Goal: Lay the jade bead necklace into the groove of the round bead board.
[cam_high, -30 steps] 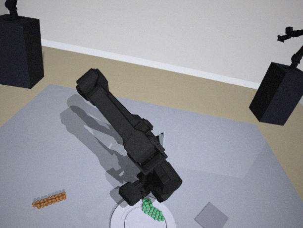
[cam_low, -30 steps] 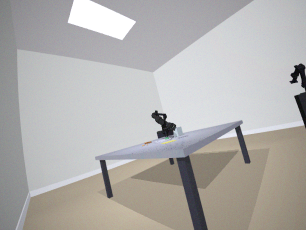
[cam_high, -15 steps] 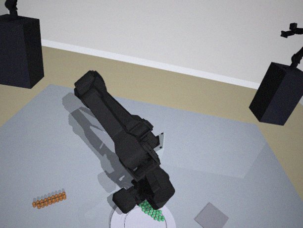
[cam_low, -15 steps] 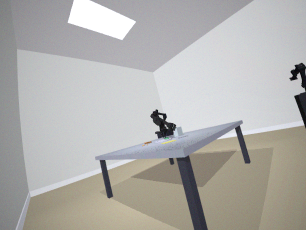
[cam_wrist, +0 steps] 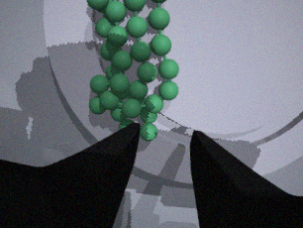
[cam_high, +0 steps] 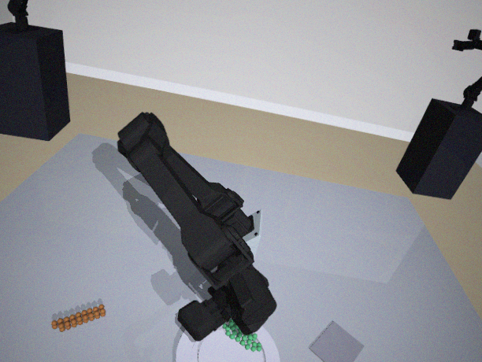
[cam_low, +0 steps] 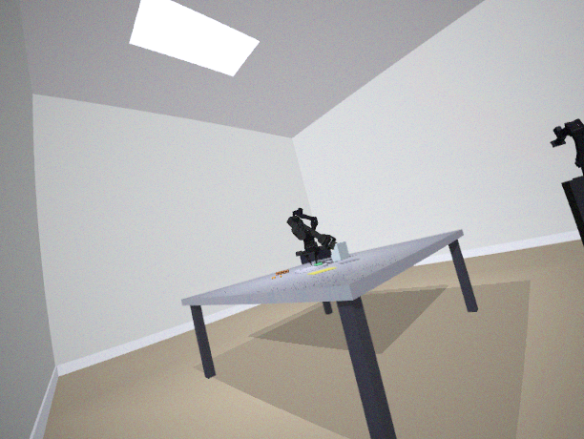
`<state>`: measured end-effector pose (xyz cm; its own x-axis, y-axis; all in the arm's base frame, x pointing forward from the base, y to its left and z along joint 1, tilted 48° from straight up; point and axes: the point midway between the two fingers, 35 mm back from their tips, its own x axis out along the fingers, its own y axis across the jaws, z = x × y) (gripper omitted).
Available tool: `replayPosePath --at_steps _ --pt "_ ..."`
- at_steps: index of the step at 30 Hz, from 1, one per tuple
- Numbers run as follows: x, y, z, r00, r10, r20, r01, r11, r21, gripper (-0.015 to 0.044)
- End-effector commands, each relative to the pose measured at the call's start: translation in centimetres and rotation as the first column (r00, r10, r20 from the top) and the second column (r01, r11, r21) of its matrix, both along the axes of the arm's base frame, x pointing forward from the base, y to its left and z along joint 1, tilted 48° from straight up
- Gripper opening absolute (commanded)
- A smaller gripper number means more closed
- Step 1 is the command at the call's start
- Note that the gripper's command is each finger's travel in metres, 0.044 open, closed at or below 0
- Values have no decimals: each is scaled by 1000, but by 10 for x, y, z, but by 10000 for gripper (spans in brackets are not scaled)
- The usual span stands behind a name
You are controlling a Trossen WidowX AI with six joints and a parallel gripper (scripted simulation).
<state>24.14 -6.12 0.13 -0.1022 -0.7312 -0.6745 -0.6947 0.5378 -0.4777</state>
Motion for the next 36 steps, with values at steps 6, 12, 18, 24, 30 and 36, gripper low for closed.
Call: replayPosePath --at_steps 6,12,18,24,30,36 --pt "0 1 1 1000 -2 0 2 1000 2 368" --pt "0 1 1 1000 0 -2 0 1000 0 440" --pt "0 1 1 1000 0 -2 0 1000 0 440" --pt "0 1 1 1000 0 -2 0 1000 0 440" --pt "0 1 1 1000 0 -2 0 1000 0 440" --pt "0 1 1 1000 0 -2 0 1000 0 440"
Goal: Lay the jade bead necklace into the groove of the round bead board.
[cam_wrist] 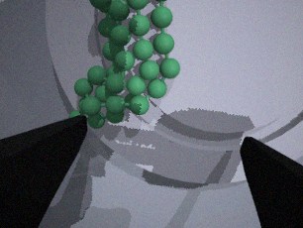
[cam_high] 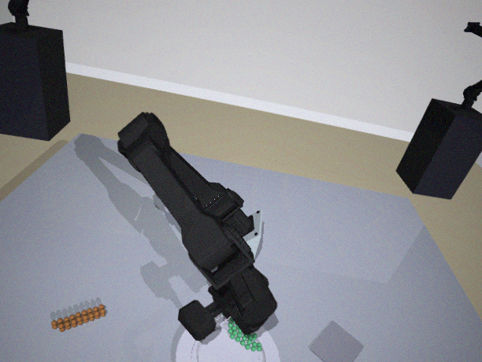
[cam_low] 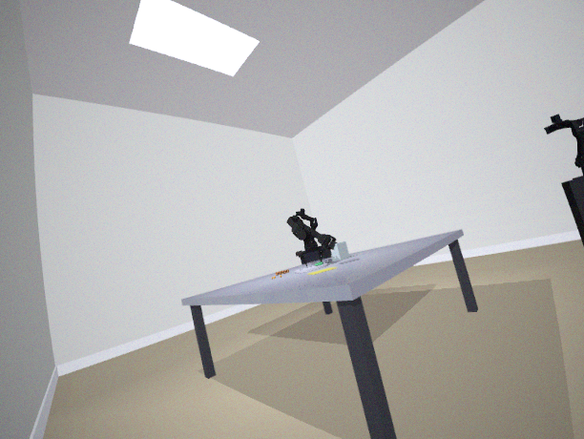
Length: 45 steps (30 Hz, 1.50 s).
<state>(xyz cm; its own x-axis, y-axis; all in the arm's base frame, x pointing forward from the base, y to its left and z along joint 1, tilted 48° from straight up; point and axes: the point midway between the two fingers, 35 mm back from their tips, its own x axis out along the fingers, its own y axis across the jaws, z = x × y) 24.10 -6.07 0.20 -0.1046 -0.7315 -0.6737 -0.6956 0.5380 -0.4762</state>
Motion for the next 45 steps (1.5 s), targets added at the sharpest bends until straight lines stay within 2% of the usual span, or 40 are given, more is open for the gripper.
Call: replayPosePath --at_steps 1,22,25,29,36,38,45 --pt "0 0 0 1000 1 0 -1 1000 0 440" --pt "0 1 0 1000 -8 10 8 1000 -1 433" --pt "-4 11 -1 982 -124 139 126 992 -6 413" --pt "-13 27 -2 881 -313 356 328 945 19 387" --pt "-30 52 -3 528 -541 655 610 777 151 340" --pt "-32 54 -3 485 -555 676 631 757 169 327" --pt "-32 54 -3 485 -555 676 631 757 169 280"
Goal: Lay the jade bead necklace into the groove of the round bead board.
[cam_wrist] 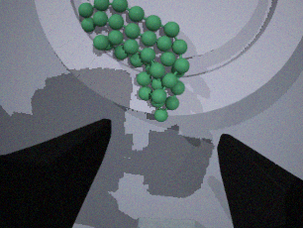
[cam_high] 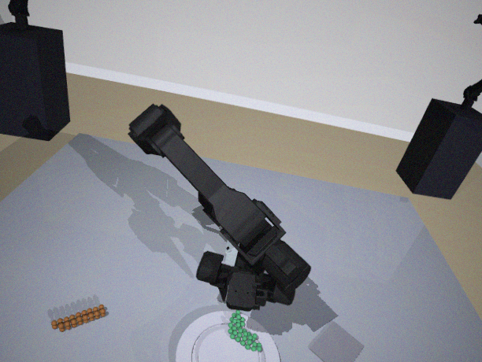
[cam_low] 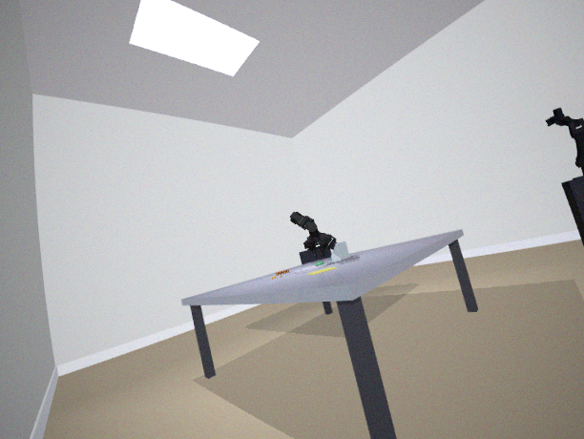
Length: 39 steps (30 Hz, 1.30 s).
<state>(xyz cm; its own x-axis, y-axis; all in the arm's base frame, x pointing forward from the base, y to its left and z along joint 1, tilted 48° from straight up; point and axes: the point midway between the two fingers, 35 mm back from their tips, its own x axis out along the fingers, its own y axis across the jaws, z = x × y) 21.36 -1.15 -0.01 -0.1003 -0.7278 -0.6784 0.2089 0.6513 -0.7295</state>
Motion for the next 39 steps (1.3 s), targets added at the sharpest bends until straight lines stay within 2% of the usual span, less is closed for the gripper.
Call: replayPosePath --at_steps 1,27,36,39 --pt "-4 5 0 996 -60 60 61 998 -8 273" --pt "-7 -17 -21 996 -60 62 61 998 -7 120" --pt "-9 -25 -27 996 -60 60 61 998 -10 120" --pt "-8 -23 -26 996 -66 65 67 998 -5 41"
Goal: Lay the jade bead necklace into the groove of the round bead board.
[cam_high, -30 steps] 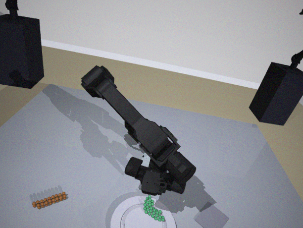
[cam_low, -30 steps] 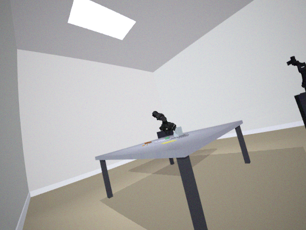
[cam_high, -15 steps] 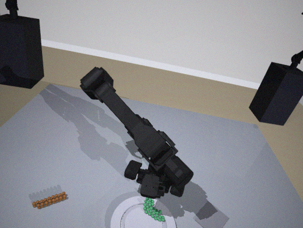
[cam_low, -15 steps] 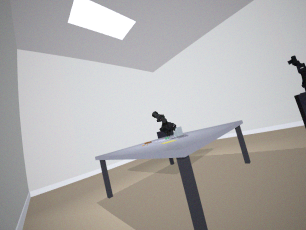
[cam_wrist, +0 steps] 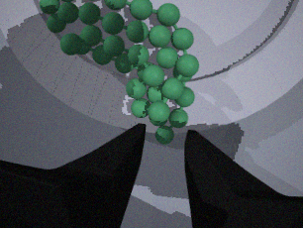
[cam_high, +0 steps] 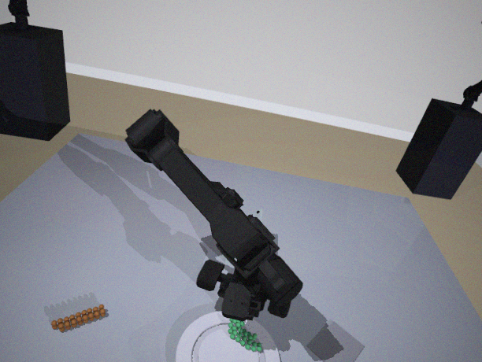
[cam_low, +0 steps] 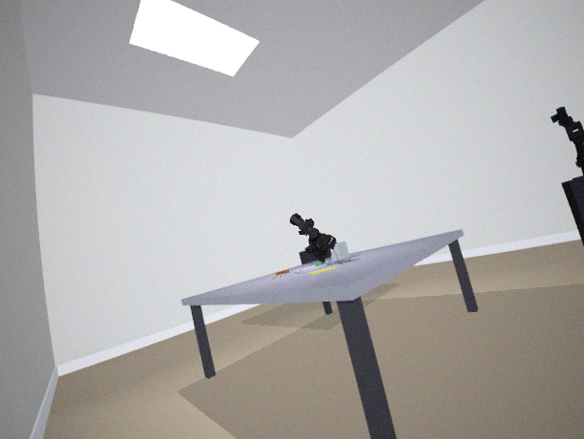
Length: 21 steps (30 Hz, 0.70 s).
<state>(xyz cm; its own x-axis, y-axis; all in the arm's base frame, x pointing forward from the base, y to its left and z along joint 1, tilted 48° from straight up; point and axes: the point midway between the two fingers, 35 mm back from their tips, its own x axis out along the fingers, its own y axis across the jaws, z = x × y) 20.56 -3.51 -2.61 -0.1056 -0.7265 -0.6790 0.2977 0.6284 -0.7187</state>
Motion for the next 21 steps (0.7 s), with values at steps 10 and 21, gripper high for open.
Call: replayPosePath --at_steps 10,21 --pt "0 0 0 1000 0 1 0 1000 1 0" --pt "0 0 0 1000 0 1 0 1000 1 0"
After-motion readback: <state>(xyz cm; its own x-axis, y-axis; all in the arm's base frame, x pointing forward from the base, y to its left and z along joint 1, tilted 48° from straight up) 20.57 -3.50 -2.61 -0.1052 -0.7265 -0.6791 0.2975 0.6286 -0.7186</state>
